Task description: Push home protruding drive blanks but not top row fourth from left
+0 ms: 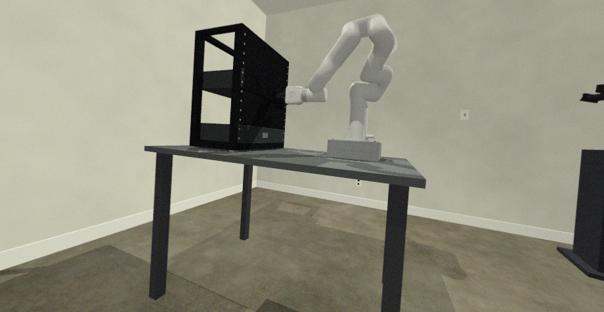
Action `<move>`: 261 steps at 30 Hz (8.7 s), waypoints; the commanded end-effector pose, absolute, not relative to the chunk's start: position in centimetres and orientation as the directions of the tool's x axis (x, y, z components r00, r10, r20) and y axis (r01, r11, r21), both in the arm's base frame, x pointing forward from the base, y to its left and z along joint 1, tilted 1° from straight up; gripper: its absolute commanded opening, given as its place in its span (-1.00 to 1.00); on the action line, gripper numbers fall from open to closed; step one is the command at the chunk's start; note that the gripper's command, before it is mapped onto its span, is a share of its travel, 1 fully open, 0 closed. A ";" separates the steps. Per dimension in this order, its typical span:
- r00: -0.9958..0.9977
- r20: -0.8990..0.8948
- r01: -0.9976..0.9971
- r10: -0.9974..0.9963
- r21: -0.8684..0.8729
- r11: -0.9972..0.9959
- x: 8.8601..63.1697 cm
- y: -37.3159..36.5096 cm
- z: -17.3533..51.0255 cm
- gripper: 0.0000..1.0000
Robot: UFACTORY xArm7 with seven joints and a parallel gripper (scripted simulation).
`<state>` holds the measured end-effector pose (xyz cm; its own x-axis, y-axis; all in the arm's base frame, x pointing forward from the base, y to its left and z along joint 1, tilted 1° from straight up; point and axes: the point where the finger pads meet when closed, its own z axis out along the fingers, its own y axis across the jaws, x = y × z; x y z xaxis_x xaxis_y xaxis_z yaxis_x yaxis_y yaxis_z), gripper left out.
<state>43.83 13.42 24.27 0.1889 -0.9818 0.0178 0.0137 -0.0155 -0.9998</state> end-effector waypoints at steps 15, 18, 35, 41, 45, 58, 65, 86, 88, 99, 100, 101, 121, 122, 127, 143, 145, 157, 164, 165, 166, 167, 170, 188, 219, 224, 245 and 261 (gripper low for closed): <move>0.189 0.017 0.015 -0.982 -1.000 -0.014 44.2 13.5 24.3 -1.00; 0.189 0.017 0.015 -0.982 -1.000 -0.014 44.2 13.5 24.3 -1.00; 0.189 0.017 0.015 -0.982 -1.000 -0.014 44.5 13.5 24.3 -1.00; 0.189 0.017 0.015 -0.982 -1.000 -0.014 44.7 13.6 24.4 -1.00; 0.189 0.017 0.015 -0.982 -1.000 -0.014 44.8 13.6 24.4 -1.00; 0.189 0.017 0.015 -0.982 -1.000 -0.014 45.0 13.7 24.4 -1.00; 0.189 0.017 0.015 -0.982 -1.000 -0.014 45.0 13.7 24.4 -1.00; 0.189 0.017 0.015 -0.982 -1.000 -0.014 45.3 13.7 24.5 -1.00; 0.189 0.017 0.015 -0.982 -1.000 -0.014 45.3 13.7 24.5 -1.00; 0.189 0.017 0.015 -0.982 -1.000 -0.014 43.3 13.4 24.5 -1.00; 0.189 0.017 0.015 -0.982 -1.000 -0.014 42.8 13.3 24.5 -1.00; 0.189 0.017 0.015 -0.982 -1.000 -0.014 42.2 13.1 24.5 -1.00; 0.189 0.017 0.015 -0.982 -1.000 -0.014 35.9 11.9 24.4 -1.00; 0.189 0.017 0.015 -0.982 -1.000 -0.014 35.9 11.9 24.5 -1.00; 0.189 0.017 0.015 -0.982 -1.000 -0.014 35.6 11.9 25.5 -1.00; 0.189 0.017 0.015 -0.982 -1.000 -0.014 38.4 12.5 27.2 -1.00; 0.189 0.017 0.015 -0.982 -1.000 -0.014 39.0 12.6 27.2 -1.00; 0.189 0.017 0.015 -0.982 -1.000 -0.014 40.3 12.9 27.2 -1.00; 0.189 0.017 0.015 -0.982 -1.000 -0.014 40.4 12.9 27.2 -1.00; 0.189 0.017 0.015 -0.982 -1.000 -0.014 40.4 12.9 27.2 -1.00; 0.189 0.017 0.015 -0.982 -1.000 -0.014 40.6 12.9 27.2 -1.00; 0.189 0.017 0.015 -0.982 -1.000 -0.014 40.7 12.9 27.2 -1.00; 0.189 0.017 0.015 -0.982 -1.000 -0.014 40.9 12.9 27.2 -1.00; 0.189 0.017 0.015 -0.982 -1.000 -0.014 41.5 13.0 27.2 -1.00; 0.189 0.017 0.015 -0.982 -1.000 -0.014 42.8 13.3 27.2 -1.00; 0.189 0.017 0.015 -0.982 -1.000 -0.014 43.1 13.4 27.2 -1.00; 0.189 0.017 0.015 -0.982 -1.000 -0.014 44.0 13.5 27.2 -1.00; 0.189 0.017 0.015 -0.982 -1.000 -0.014 44.3 13.6 27.2 -1.00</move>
<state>44.13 13.52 27.12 0.1884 -0.9819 0.0178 0.0133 -0.0155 -0.9998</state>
